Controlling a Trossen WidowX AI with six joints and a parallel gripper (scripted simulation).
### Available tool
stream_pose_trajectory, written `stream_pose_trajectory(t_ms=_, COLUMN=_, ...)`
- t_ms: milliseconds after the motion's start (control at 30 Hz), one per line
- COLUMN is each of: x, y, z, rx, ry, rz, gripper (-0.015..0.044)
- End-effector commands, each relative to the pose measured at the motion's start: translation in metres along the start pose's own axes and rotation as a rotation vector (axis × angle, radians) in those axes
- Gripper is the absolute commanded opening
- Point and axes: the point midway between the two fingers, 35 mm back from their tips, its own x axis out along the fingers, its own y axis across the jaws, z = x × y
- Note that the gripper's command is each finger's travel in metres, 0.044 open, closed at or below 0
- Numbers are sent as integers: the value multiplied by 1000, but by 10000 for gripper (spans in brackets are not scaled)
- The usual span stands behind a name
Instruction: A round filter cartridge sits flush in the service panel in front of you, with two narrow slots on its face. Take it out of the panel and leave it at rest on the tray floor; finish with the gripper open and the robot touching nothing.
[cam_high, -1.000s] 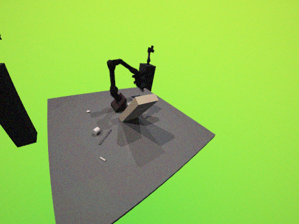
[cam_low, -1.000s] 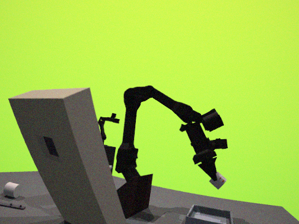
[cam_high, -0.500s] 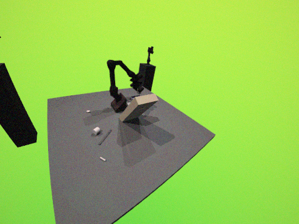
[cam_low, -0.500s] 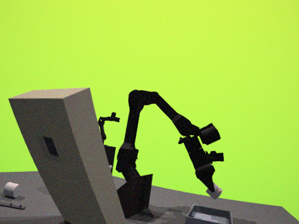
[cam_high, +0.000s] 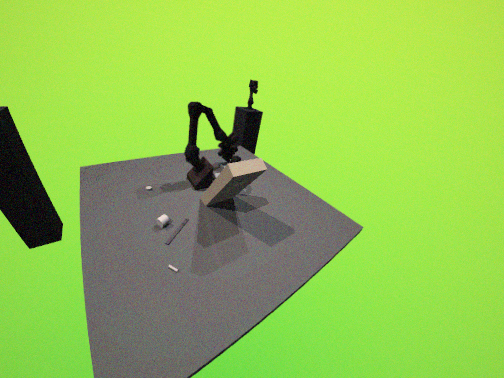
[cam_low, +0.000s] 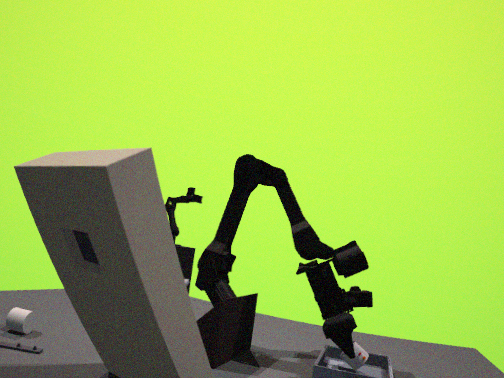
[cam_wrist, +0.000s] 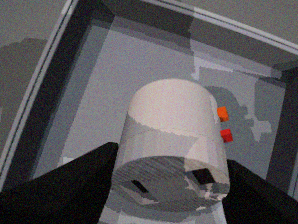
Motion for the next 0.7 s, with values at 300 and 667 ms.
stream_pose_trajectory(t_ms=300, x=-2, y=0, z=2, rx=-1, ry=-4, rz=0, gripper=289)
stream_pose_trajectory(t_ms=667, x=-22, y=0, z=17, rx=0, ry=-4, rz=0, gripper=440)
